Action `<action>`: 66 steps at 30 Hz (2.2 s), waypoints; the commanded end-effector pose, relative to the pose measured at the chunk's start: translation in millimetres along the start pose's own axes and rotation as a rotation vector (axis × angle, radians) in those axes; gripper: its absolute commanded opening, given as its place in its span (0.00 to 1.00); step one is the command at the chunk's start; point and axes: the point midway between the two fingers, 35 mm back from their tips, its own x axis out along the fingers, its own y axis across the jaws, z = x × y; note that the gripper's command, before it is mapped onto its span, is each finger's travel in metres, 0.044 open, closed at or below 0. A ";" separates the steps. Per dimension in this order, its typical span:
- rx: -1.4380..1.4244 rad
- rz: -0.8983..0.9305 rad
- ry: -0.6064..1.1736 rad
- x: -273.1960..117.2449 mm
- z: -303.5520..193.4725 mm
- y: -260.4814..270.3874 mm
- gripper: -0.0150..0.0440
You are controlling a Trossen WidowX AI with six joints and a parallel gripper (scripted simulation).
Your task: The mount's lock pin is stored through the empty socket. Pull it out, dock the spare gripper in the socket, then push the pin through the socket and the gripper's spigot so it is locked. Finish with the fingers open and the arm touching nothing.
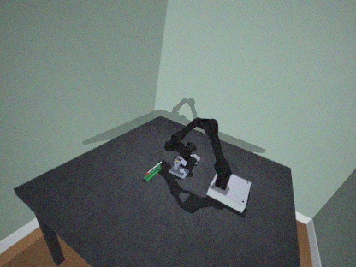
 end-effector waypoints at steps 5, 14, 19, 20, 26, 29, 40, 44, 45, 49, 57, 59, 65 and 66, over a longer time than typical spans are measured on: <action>-0.004 0.002 -0.006 1.1 0.4 -0.2 0.59; -0.004 0.002 -0.006 -1.2 2.3 0.0 0.39; -0.004 0.003 -0.006 -18.9 17.5 3.2 0.25; -0.004 0.003 -0.006 -23.6 21.7 3.8 0.25; -0.004 0.003 -0.006 -51.5 48.4 4.9 0.25; -0.004 0.003 -0.006 -65.0 62.7 3.8 0.25; -0.005 -0.006 -0.004 -80.3 80.0 -0.7 0.25; -0.005 -0.006 -0.004 -80.3 80.0 -0.7 0.25; -0.005 -0.006 -0.004 -80.3 80.0 -0.7 0.25; 0.034 0.005 0.026 -81.9 79.7 -3.3 0.25; 0.156 0.038 0.126 -87.1 78.4 -11.2 0.25; 0.186 0.045 0.152 -88.5 78.0 -13.0 0.25; 0.272 0.066 0.231 -92.7 76.5 -18.4 0.25; 0.287 0.070 0.244 -93.4 76.2 -19.3 0.25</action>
